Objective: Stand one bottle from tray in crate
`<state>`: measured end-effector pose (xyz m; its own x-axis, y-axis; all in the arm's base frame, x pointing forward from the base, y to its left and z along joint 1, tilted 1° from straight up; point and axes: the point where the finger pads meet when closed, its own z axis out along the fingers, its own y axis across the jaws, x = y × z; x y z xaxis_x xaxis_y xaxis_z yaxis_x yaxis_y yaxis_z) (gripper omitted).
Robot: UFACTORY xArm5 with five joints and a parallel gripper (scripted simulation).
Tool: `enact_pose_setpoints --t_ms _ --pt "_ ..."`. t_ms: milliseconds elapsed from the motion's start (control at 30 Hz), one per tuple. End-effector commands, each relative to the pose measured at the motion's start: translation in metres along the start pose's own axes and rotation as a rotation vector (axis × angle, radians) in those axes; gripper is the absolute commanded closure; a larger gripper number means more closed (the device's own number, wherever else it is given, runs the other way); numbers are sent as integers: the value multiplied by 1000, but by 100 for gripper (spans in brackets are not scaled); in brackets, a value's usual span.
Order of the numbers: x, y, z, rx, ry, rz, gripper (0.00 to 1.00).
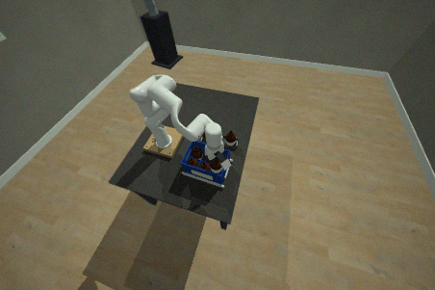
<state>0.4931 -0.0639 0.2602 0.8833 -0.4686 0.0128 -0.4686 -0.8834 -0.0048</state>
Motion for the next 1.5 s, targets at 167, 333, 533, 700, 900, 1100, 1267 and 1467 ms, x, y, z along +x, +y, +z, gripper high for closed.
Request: enact_pose_setpoints --t_ms 167,333,533,700,900,1100,1267,1467 --pt "1 0 6 2 4 0 100" --pt "1 0 12 2 4 0 100" --pt "1 0 19 2 4 0 100" --pt "1 0 22 2 4 0 100" --pt "1 0 27 2 4 0 100" --pt "1 0 29 2 4 0 100" --pt "1 0 29 2 4 0 100" --pt "1 0 29 2 4 0 100"
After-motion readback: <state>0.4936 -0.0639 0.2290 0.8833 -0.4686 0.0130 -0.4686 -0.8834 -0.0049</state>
